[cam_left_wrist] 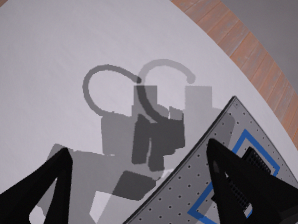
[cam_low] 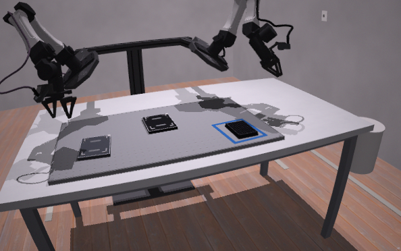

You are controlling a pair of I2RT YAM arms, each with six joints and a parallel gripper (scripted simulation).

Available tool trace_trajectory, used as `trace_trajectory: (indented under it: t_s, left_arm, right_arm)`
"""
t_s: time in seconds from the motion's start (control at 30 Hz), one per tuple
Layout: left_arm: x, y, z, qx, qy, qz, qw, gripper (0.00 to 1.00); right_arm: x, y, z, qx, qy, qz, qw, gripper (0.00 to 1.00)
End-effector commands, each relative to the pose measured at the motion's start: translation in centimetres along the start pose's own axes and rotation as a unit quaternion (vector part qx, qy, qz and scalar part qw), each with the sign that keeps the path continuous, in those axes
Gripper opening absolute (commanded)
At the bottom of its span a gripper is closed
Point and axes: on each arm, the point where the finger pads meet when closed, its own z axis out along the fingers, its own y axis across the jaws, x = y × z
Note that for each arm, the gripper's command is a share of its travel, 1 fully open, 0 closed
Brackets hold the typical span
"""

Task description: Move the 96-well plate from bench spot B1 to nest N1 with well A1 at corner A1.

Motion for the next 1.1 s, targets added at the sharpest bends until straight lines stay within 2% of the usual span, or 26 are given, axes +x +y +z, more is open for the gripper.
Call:
trace_trajectory:
  t_s: [0.0,0.27,0.33,0.53,0.63,0.83,1.07]
  left_arm:
    - [-0.3,-0.1,0.0,0.001,-0.004,-0.002,1.0,1.0]
    - [0.9,-3.8,1.6,0.026,0.067,0.058,0.996,1.0]
    - [1.2,-4.2,2.0,0.018,0.065,0.052,0.996,1.0]
    - [2.7,-6.9,2.9,0.034,0.122,0.111,0.986,1.0]
    - [2.9,-7.3,3.1,0.033,0.129,0.111,0.985,1.0]
    - [4.6,-9.7,3.8,0.038,0.158,0.142,0.976,1.0]
    - [6.8,-12.5,4.3,0.05,0.213,0.211,0.953,1.0]
  right_arm:
    - [-0.3,0.2,-0.3,-0.004,-0.004,0.002,1.0,1.0]
    - [2.8,-0.4,-2.9,0.005,0.017,-0.124,0.992,1.0]
    - [3.6,-0.5,-3.5,0.008,0.023,-0.157,0.987,1.0]
    - [5.9,-1.0,-5.3,0.016,0.042,-0.253,0.966,1.0]
    - [5.7,-0.7,-5.9,0.013,0.039,-0.264,0.964,1.0]
    - [8.4,-1.4,-7.5,0.024,0.061,-0.361,0.93,1.0]
    - [11.3,-2.1,-9.5,0.027,0.064,-0.362,0.93,1.0]
